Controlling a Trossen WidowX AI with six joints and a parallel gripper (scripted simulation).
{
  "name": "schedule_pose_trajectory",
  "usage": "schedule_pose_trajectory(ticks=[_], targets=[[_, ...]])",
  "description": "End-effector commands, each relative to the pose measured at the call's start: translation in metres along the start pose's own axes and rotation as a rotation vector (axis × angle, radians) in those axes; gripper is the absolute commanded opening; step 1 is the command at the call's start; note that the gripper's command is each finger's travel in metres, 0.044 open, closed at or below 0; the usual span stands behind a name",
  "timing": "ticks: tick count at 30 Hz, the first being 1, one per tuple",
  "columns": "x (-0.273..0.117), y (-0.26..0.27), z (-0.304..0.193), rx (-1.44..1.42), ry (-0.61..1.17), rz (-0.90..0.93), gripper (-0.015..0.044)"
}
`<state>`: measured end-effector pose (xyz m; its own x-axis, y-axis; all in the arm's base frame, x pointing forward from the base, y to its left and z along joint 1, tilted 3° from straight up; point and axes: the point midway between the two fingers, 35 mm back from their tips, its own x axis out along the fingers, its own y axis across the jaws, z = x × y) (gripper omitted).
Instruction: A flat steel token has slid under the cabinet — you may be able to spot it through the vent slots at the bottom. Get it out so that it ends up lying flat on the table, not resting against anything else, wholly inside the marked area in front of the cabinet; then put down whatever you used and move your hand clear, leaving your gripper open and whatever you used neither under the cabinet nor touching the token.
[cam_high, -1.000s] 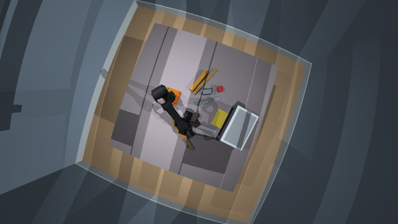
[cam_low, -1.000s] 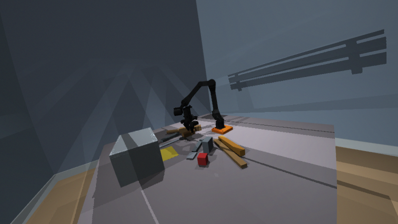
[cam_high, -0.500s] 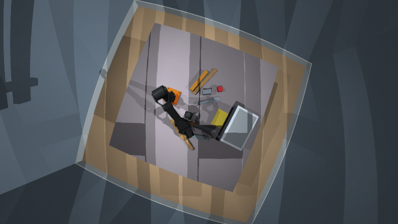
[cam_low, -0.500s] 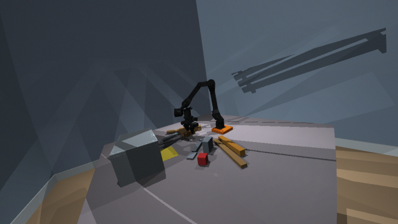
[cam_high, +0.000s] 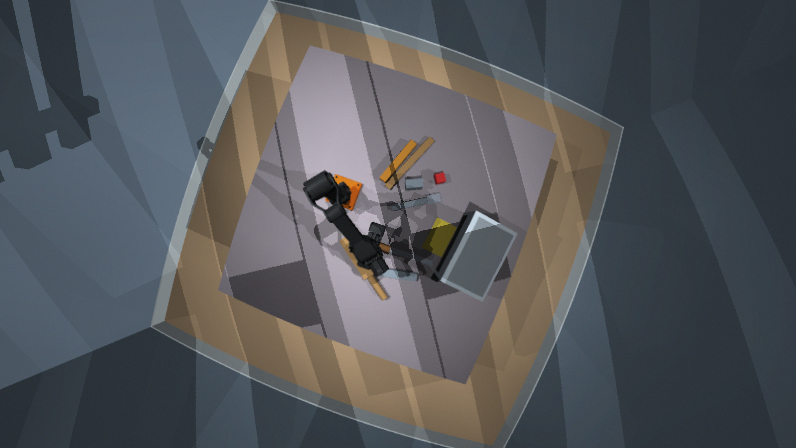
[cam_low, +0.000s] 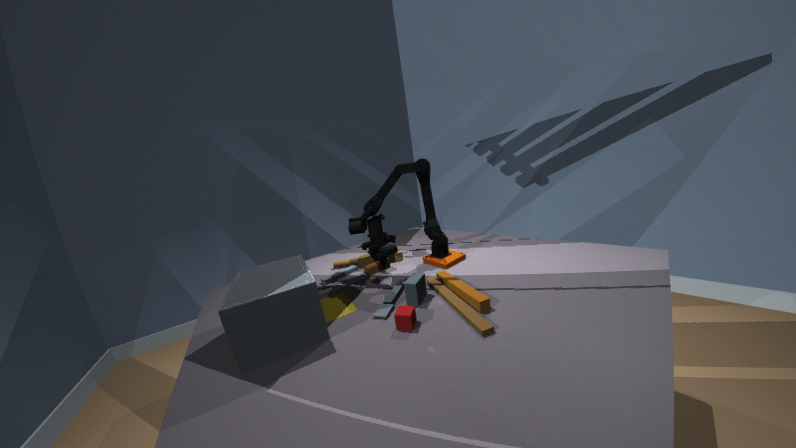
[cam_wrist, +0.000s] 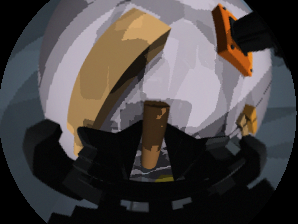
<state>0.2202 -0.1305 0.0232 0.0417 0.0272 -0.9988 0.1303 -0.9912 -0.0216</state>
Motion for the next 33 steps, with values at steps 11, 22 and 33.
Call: schedule_pose_trajectory(ticks=[11, 22, 33], targets=[[-0.003, -0.009, -0.002, 0.009, 0.002, 0.000, 0.0000], [-0.002, -0.011, -0.008, 0.011, 0.003, -0.002, 0.0000], [-0.002, -0.012, -0.025, 0.011, 0.004, -0.002, 0.0000]])
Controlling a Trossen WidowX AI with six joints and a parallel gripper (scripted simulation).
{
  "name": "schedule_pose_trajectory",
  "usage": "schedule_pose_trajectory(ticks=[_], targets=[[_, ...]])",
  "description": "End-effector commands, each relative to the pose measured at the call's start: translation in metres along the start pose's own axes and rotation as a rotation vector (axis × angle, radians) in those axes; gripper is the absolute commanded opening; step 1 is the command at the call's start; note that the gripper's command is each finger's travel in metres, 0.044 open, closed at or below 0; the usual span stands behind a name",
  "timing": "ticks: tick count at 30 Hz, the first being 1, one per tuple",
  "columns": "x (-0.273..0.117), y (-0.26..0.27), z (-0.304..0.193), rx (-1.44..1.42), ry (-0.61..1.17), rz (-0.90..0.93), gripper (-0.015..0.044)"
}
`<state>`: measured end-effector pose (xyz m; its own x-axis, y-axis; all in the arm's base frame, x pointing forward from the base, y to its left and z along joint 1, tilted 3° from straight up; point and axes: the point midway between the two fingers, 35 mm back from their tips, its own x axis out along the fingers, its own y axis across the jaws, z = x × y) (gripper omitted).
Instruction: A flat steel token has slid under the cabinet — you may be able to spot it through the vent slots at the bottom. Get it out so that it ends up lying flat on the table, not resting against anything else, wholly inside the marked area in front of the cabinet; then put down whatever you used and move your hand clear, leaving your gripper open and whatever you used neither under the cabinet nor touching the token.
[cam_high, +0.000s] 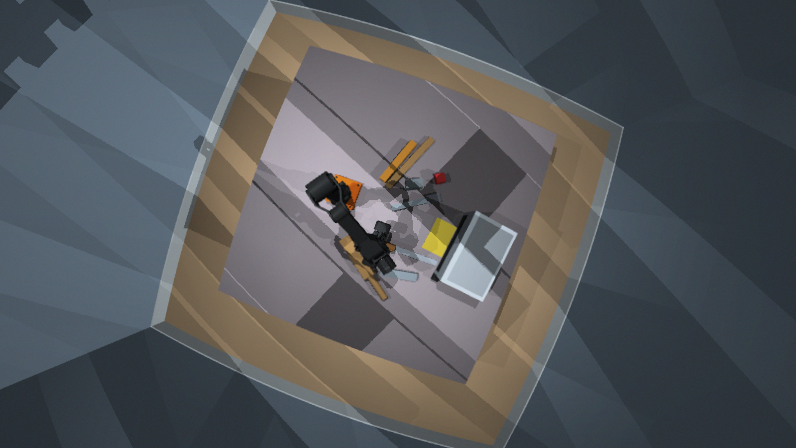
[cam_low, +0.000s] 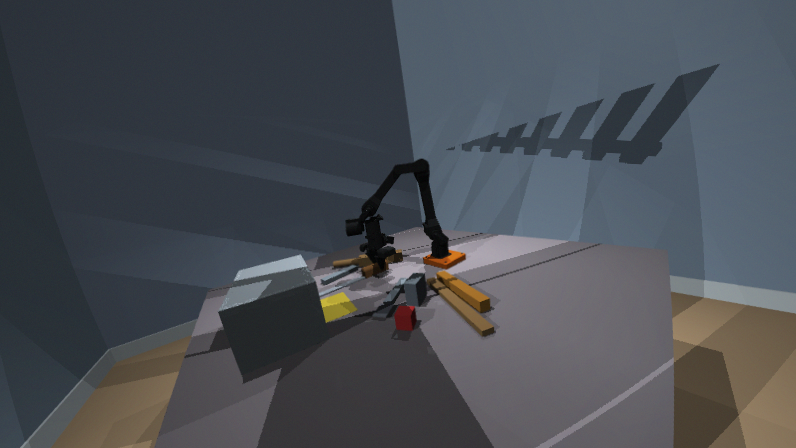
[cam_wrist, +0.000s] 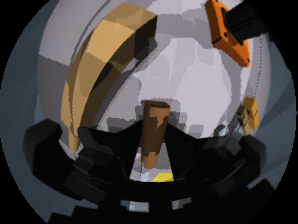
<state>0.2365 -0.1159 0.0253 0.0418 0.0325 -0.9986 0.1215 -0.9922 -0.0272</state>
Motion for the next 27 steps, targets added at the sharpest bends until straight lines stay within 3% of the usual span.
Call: schedule_pose_trajectory(ticks=[1, 27], targets=[[-0.001, 0.001, -0.008, 0.002, 0.004, 0.003, 0.0000], [-0.001, 0.000, -0.044, 0.002, 0.006, 0.003, 0.0000]])
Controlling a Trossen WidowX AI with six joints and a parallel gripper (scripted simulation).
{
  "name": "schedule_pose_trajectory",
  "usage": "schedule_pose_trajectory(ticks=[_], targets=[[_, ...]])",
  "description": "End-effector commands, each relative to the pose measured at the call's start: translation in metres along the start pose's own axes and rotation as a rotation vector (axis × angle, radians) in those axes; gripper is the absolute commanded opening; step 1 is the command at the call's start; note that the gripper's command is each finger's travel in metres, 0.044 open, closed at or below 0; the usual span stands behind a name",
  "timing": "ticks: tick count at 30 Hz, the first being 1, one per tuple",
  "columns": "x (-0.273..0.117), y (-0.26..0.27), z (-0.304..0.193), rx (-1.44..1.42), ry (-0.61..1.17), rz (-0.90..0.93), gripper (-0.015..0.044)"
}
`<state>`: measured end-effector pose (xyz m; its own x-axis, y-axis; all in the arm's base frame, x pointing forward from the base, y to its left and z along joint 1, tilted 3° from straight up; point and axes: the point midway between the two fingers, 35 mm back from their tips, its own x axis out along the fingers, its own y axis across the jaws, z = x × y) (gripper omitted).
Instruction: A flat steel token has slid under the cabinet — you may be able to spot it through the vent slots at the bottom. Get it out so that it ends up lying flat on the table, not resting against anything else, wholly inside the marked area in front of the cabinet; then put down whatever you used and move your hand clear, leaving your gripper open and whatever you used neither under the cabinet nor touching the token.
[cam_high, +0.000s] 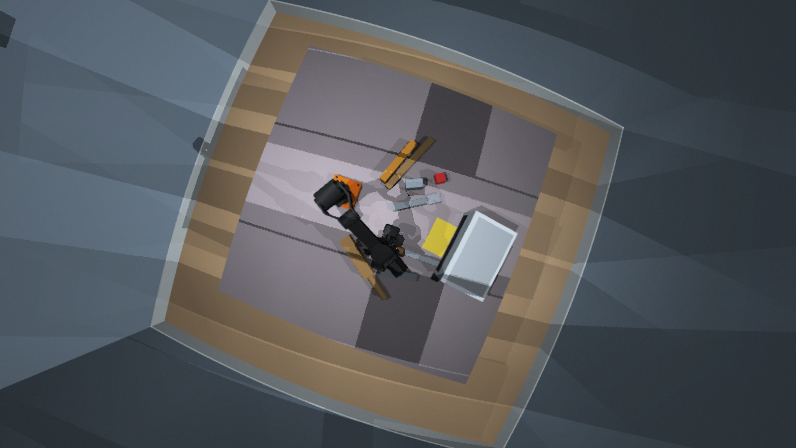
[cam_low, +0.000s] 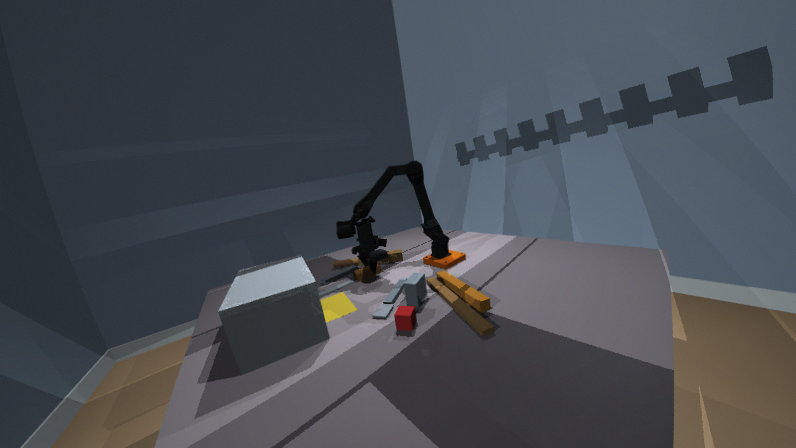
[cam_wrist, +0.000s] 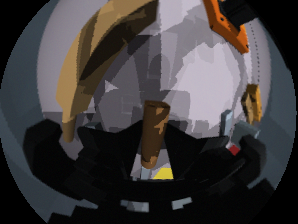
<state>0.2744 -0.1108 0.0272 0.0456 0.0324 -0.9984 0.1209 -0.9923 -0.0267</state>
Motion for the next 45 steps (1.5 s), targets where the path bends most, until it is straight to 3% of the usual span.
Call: schedule_pose_trajectory(ticks=[1, 45], targets=[[-0.001, 0.000, -0.007, 0.002, 0.002, 0.003, 0.0000], [-0.001, 0.000, -0.060, 0.001, 0.006, 0.002, 0.0000]])
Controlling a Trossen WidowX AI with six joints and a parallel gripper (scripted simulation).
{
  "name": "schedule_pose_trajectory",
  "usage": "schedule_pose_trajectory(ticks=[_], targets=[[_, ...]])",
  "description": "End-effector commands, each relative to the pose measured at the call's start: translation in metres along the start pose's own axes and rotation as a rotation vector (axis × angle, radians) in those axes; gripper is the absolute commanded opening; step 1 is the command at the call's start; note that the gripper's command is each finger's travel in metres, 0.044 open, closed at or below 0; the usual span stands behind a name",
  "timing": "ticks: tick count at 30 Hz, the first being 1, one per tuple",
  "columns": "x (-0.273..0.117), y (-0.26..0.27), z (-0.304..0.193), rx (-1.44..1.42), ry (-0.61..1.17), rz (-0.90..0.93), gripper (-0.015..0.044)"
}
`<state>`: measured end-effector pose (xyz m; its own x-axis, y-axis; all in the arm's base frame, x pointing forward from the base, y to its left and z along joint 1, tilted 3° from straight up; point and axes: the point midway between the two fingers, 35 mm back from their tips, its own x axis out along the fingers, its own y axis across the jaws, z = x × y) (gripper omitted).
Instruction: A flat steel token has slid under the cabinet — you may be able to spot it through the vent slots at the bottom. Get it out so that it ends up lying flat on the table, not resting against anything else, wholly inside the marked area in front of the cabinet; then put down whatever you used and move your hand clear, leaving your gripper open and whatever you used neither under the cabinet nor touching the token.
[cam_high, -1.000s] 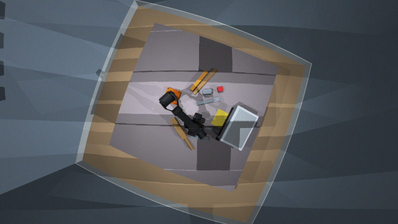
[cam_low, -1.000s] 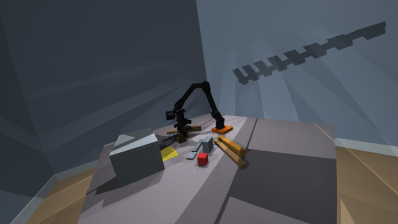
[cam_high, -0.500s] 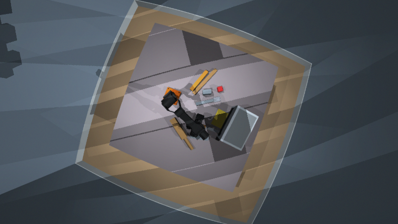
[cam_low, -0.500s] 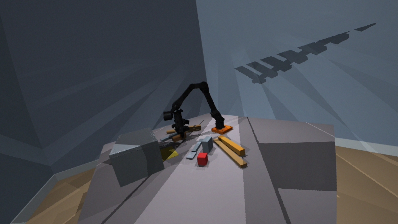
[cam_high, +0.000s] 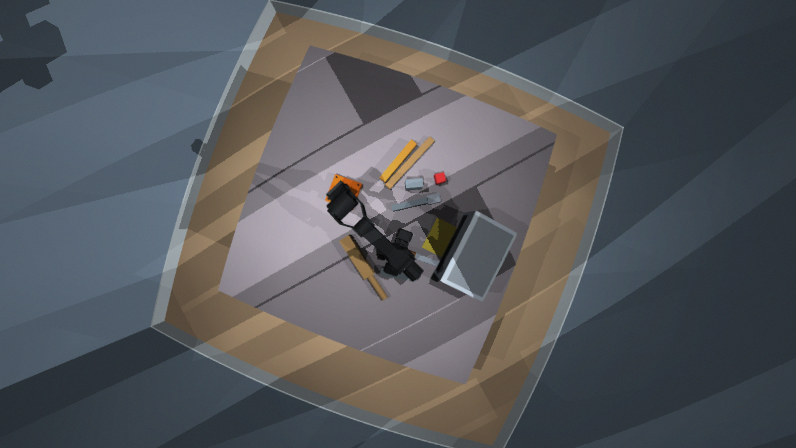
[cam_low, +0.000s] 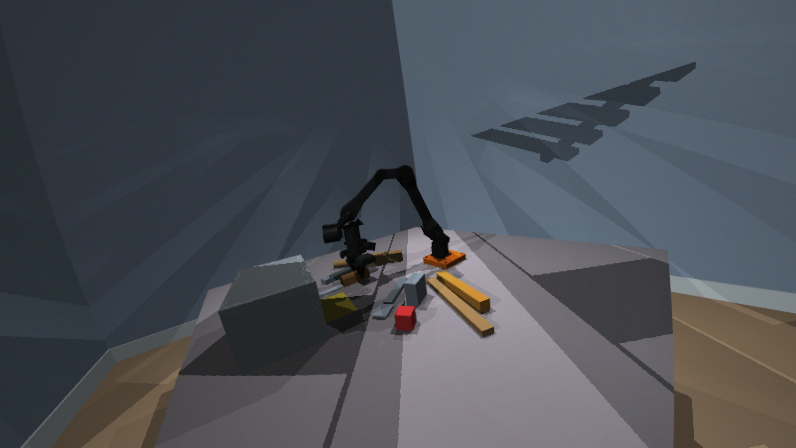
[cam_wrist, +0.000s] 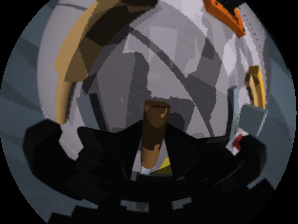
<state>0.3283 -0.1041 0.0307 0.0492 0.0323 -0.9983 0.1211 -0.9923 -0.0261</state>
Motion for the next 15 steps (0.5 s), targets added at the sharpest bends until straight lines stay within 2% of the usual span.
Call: schedule_pose_trajectory(ticks=[1, 15], targets=[[0.000, 0.000, -0.006, 0.002, 0.003, 0.002, 0.0000], [-0.001, 0.000, -0.022, 0.002, 0.004, 0.002, 0.0000]])
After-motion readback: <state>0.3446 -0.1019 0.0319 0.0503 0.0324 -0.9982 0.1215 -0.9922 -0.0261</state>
